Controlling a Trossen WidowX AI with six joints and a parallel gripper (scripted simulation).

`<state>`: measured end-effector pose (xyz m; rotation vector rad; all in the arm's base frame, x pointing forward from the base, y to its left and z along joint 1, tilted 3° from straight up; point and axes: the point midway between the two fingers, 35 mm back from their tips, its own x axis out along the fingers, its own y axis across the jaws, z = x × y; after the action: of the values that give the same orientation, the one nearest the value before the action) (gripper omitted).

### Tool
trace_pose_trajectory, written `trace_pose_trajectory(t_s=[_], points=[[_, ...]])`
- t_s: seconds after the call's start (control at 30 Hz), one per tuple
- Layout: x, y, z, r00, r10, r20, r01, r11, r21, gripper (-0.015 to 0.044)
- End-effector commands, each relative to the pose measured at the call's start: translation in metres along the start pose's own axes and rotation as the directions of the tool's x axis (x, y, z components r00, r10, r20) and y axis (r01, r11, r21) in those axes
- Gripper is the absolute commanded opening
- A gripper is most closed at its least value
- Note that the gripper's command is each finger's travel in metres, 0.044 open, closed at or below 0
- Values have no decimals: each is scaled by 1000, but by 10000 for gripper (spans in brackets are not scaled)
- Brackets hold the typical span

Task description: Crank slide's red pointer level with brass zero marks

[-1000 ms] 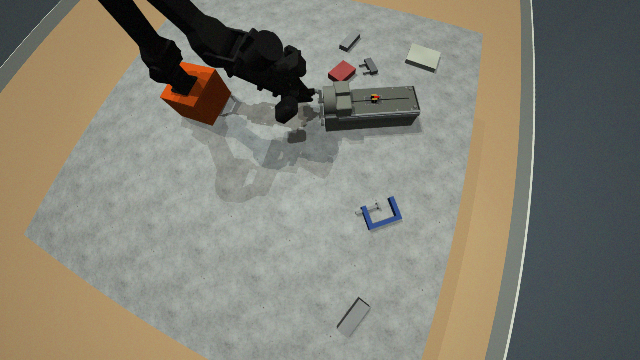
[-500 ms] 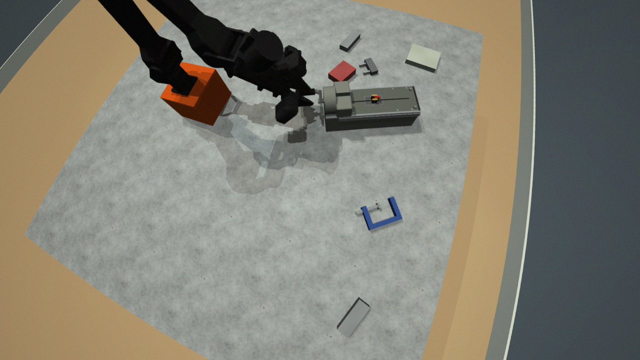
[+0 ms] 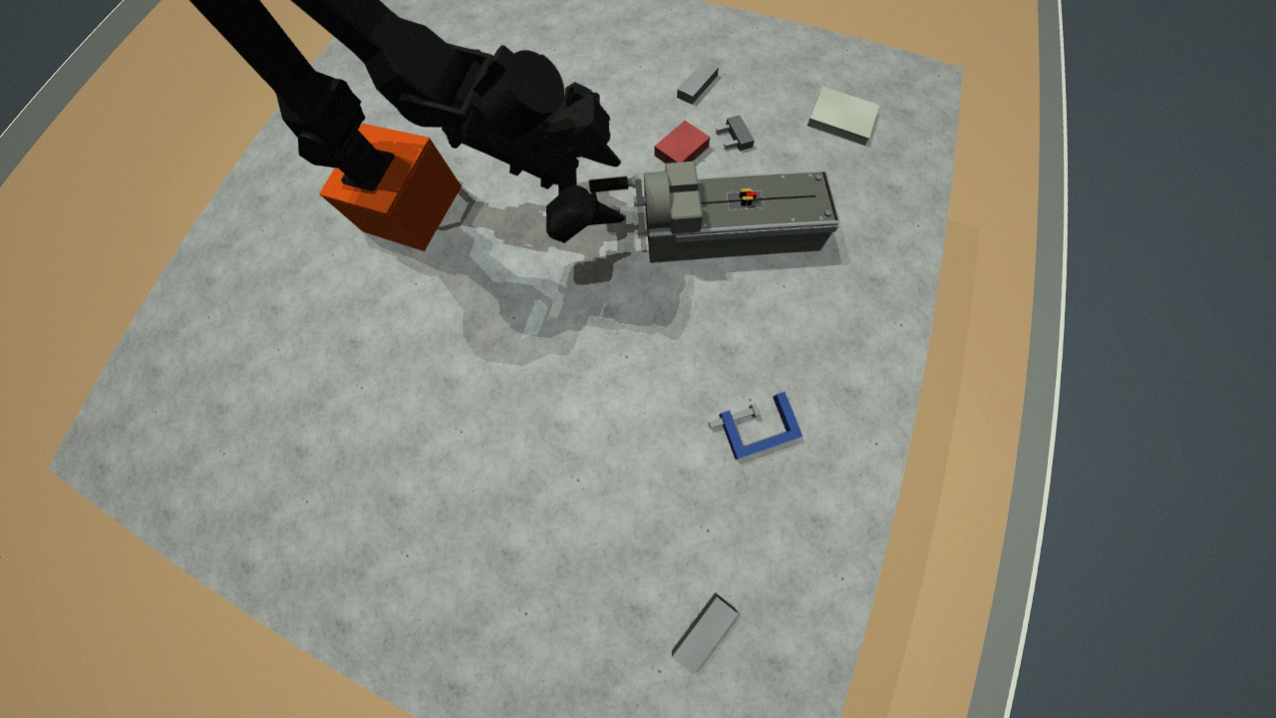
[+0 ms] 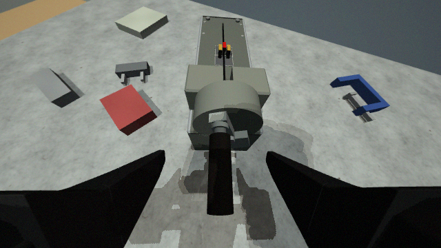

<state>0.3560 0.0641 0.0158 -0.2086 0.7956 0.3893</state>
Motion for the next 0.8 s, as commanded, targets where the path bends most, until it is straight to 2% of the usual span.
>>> trace_pose_trajectory(t_s=[0.0,0.27,0.5,0.77], points=[[-13,-1,17,1000,-6,15,6,1000,-1,440],[-31,-1,33,1000,-5,15,5,1000,-2,440],[-66,0,67,1000,-2,14,2,1000,-6,440],[-54,-2,89,1000,-11,-12,11,999,35,440]])
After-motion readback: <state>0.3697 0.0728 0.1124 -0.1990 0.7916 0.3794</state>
